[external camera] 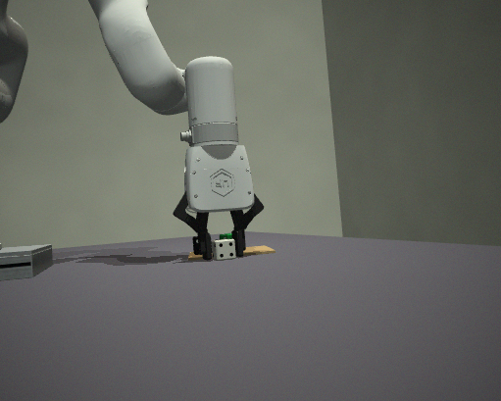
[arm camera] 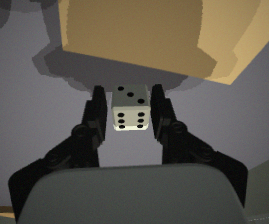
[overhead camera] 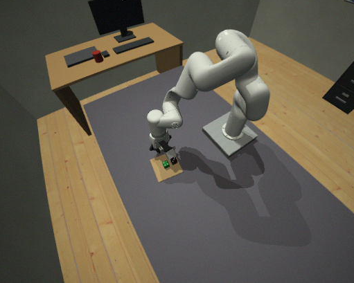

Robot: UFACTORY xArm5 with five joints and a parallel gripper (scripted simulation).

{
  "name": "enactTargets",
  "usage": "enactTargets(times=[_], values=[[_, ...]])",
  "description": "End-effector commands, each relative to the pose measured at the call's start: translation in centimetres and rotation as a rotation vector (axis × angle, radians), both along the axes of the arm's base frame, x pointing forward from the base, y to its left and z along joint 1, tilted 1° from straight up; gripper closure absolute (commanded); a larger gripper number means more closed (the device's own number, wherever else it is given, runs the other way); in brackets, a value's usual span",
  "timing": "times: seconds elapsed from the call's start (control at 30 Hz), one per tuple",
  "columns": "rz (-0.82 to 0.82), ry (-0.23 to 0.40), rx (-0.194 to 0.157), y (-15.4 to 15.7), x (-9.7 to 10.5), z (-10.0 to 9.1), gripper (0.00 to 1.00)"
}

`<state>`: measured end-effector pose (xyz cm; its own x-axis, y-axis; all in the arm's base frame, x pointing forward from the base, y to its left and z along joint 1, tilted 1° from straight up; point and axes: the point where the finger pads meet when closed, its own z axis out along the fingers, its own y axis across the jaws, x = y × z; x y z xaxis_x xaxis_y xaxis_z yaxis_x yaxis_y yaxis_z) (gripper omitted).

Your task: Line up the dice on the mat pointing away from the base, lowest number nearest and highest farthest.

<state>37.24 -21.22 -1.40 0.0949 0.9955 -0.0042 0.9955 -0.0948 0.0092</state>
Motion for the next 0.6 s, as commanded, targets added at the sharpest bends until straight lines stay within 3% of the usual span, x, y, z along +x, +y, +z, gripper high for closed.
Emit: enactTargets(times=[0.0, 0.4, 0.43, 0.57], values=[[0.000, -0.003, -0.002, -0.07, 0.11, 0.11, 0.53], [0.000, -0.003, -0.002, -0.07, 0.11, 0.11, 0.53], [0.000, -0.003, -0.002, -0.07, 0.11, 0.11, 0.73], [0.000, -0.003, -0.002, -0.07, 0.11, 0.11, 0.73]])
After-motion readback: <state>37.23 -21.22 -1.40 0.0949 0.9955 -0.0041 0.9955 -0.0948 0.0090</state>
